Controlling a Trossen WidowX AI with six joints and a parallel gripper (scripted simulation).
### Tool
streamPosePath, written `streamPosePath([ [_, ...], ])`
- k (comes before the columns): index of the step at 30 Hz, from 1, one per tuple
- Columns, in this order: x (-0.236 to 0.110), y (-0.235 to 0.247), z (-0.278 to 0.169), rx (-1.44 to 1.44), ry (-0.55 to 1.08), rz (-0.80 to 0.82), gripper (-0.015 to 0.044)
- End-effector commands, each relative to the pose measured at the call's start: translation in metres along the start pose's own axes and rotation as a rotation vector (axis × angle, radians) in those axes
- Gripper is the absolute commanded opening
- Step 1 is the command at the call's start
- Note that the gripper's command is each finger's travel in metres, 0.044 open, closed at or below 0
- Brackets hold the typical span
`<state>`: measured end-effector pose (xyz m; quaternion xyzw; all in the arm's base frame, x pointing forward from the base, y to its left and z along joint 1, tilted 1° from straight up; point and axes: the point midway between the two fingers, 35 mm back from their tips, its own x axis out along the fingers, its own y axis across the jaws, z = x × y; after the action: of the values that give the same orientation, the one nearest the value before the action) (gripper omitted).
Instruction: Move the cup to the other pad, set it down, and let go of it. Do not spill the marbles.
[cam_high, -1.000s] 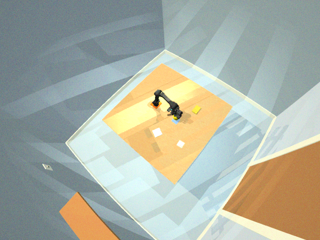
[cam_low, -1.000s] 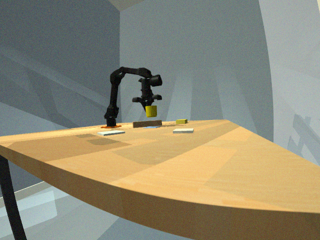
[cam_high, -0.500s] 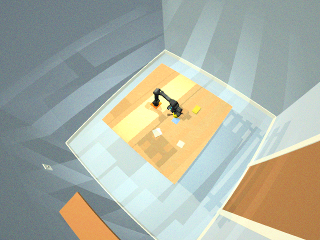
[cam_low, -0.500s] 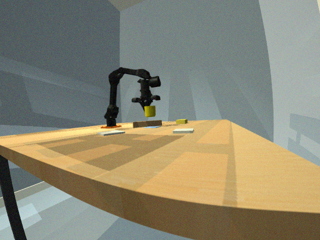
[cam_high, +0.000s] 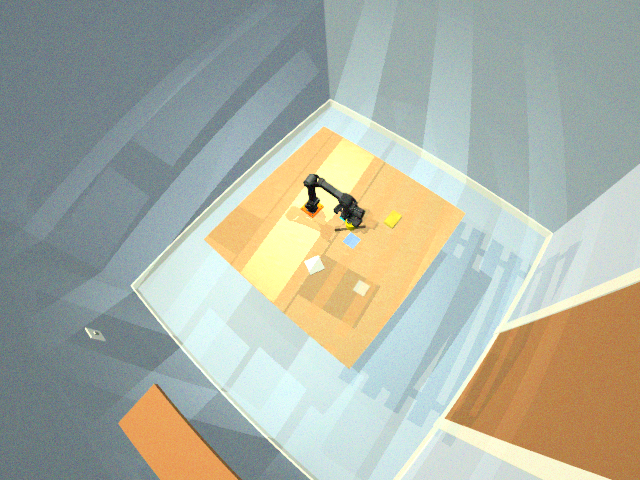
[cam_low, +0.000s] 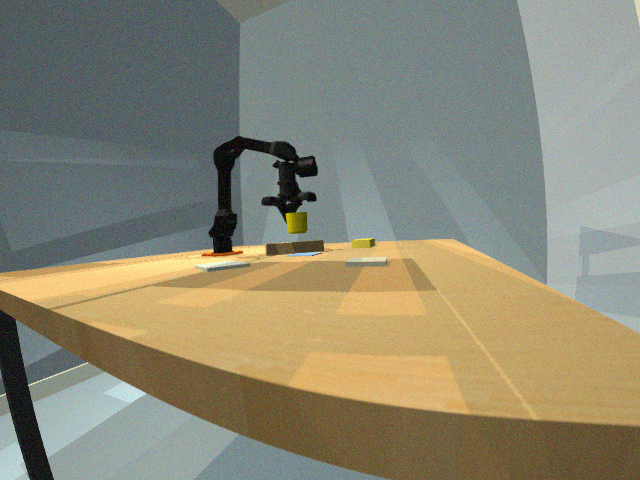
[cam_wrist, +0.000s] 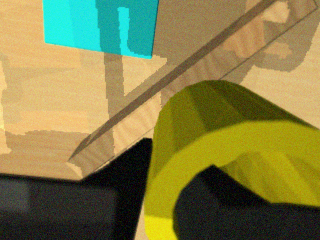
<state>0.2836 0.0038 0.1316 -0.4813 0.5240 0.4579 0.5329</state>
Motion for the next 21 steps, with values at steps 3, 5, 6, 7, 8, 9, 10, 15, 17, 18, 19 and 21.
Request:
streamPosePath([
  [3,0.0,0.011,0.01,0.003,0.004,0.0,0.0],
  [5,0.0,0.015,0.013,0.003,0.004,0.001,0.0],
  [6,0.0,0.016,0.015,0.003,0.004,0.001,0.0],
  [7,0.0,0.018,0.016,0.003,0.004,0.001,0.0],
  [8,0.0,0.019,0.018,0.003,0.004,0.001,0.0],
  [9,0.0,0.021,0.02,0.003,0.004,0.001,0.0],
  [10,0.0,0.022,0.021,0.003,0.003,0.001,0.0],
  [15,-0.001,0.03,0.029,0.003,0.003,0.002,0.0],
  [17,-0.001,0.033,0.032,0.003,0.002,0.002,0.0],
  [18,-0.001,0.034,0.033,0.003,0.002,0.002,0.0],
  [19,-0.001,0.036,0.035,0.003,0.002,0.002,0.0],
  [21,-0.001,0.039,0.038,0.003,0.002,0.003,0.0],
])
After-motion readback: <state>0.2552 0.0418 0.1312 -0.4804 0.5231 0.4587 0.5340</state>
